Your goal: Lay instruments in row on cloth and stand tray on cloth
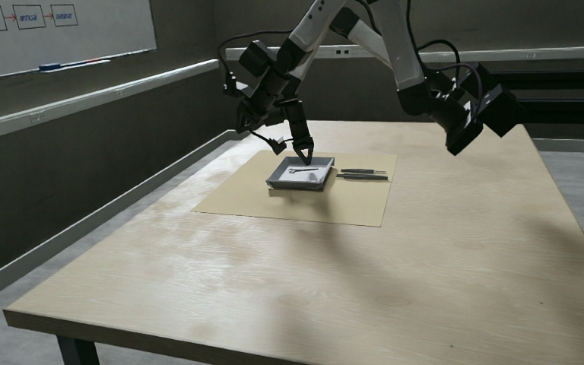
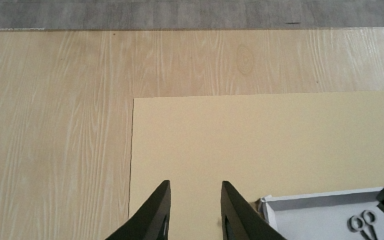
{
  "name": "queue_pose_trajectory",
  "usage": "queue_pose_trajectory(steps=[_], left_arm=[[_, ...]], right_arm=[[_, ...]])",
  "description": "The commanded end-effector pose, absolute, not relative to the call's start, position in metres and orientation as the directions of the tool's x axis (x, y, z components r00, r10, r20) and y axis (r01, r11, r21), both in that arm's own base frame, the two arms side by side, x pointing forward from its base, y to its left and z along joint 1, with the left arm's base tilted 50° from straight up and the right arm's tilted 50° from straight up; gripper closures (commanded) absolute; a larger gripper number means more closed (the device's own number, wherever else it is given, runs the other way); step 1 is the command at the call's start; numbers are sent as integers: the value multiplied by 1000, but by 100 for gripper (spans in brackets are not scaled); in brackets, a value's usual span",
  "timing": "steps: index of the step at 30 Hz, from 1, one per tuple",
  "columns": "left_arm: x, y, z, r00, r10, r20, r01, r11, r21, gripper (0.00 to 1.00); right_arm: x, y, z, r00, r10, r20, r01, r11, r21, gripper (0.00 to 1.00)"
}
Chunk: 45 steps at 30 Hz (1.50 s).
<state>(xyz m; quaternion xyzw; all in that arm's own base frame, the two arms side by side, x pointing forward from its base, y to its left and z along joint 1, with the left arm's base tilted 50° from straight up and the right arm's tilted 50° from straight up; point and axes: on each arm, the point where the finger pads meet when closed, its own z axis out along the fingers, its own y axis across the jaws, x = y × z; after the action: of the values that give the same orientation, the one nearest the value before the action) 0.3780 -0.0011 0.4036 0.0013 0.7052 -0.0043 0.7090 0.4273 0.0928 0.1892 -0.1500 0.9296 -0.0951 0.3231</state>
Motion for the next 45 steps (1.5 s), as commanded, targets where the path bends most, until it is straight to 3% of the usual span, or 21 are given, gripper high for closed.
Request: queue_pose_trajectory(steps=[1,35,40,45], left_arm=[[370,-2,430,77,-10,-997,16,1000,-9,73],[370,-2,430,77,-10,-997,16,1000,-9,73],[370,-2,430,77,-10,-997,16,1000,-9,73],[370,-2,430,77,-10,-997,16,1000,-9,73]], right_arm=[[440,92,178,-751,-344,-564,-220,935,-277,67],[445,91,155,-768,-351,-536,-230,932,-281,67],[442,93,178,-743,-344,-574,-218,935,-279,67],[447,88,155,-770,-340,-540,-218,935,-279,67]])
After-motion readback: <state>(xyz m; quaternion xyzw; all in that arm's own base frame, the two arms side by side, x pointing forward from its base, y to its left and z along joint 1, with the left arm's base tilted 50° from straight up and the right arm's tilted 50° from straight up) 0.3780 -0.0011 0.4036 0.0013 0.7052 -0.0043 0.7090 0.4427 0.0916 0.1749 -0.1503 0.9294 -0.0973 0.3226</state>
